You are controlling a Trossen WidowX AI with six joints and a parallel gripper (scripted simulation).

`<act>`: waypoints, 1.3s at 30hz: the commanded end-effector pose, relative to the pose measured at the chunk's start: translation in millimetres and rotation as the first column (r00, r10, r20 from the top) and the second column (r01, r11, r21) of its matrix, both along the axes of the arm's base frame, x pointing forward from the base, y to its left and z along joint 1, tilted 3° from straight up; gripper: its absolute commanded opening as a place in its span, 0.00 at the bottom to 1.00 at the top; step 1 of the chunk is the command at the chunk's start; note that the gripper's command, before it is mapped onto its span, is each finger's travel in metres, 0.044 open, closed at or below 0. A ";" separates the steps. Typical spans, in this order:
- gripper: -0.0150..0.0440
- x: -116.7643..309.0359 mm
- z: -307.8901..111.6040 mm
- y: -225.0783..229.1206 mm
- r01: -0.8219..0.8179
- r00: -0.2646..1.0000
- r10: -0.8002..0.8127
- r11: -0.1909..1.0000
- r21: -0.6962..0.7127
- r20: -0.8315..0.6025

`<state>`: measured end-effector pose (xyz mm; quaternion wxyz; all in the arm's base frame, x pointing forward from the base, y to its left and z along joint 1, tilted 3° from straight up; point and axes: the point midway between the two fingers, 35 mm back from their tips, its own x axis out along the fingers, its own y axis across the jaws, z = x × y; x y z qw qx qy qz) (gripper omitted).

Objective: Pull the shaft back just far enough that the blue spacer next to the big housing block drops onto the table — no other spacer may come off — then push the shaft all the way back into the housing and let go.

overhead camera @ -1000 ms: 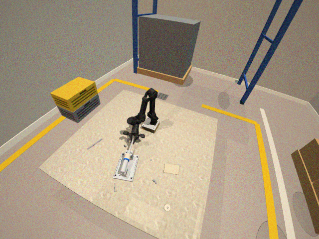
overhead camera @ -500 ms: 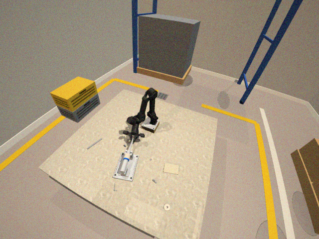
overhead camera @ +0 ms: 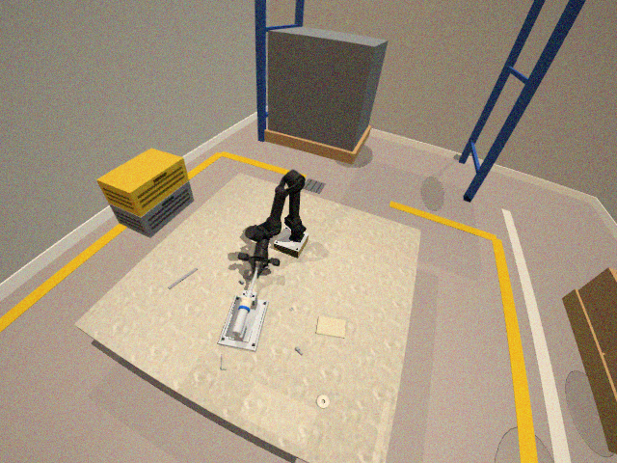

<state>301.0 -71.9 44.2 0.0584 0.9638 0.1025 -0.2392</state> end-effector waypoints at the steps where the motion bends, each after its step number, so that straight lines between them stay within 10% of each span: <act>1: 0.25 -1.0 -0.2 0.0 -0.002 1.000 0.002 1.000 -0.001 0.000; 39: 0.25 -5.7 -0.4 -1.2 -0.002 1.000 0.002 1.000 -0.001 -0.001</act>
